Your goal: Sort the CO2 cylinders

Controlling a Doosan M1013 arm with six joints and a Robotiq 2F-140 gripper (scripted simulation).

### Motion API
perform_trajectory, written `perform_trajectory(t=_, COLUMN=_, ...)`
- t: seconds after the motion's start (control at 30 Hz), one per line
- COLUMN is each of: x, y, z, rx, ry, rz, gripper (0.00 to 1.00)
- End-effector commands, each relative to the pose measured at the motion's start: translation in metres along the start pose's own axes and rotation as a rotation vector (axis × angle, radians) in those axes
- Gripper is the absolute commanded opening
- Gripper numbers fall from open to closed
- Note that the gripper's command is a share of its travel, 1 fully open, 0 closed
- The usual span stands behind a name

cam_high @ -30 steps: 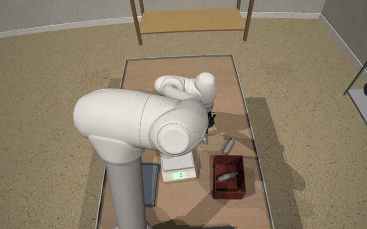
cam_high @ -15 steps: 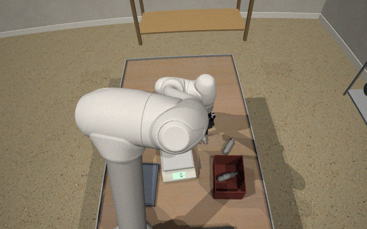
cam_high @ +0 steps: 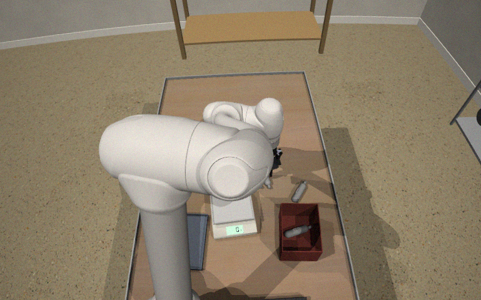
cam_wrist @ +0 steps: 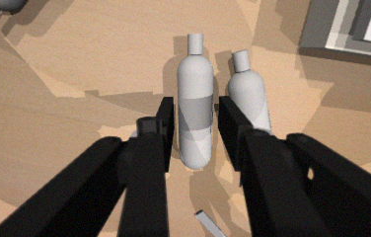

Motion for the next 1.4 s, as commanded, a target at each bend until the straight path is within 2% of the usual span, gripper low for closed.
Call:
perform_trajectory(t=0.0, x=0.000, y=0.000, z=0.001, rx=-0.001, ry=0.000, rz=0.000, gripper=0.32)
perform_trajectory(t=0.77, x=0.000, y=0.000, z=0.019, rx=-0.001, ry=0.000, rz=0.000, gripper=0.32)
perform_trajectory(t=1.37, x=0.000, y=0.000, z=0.025, rx=-0.001, ry=0.000, rz=0.000, gripper=0.32)
Point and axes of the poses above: the point where the finger pads meet when closed, its own z axis out along the fingers, its own x axis across the jaws, y = z × x, the point moved 1 cm from there along -z, back along the fingers, and after that the axes turned 6 degrees about z, right-handed, at the moved point
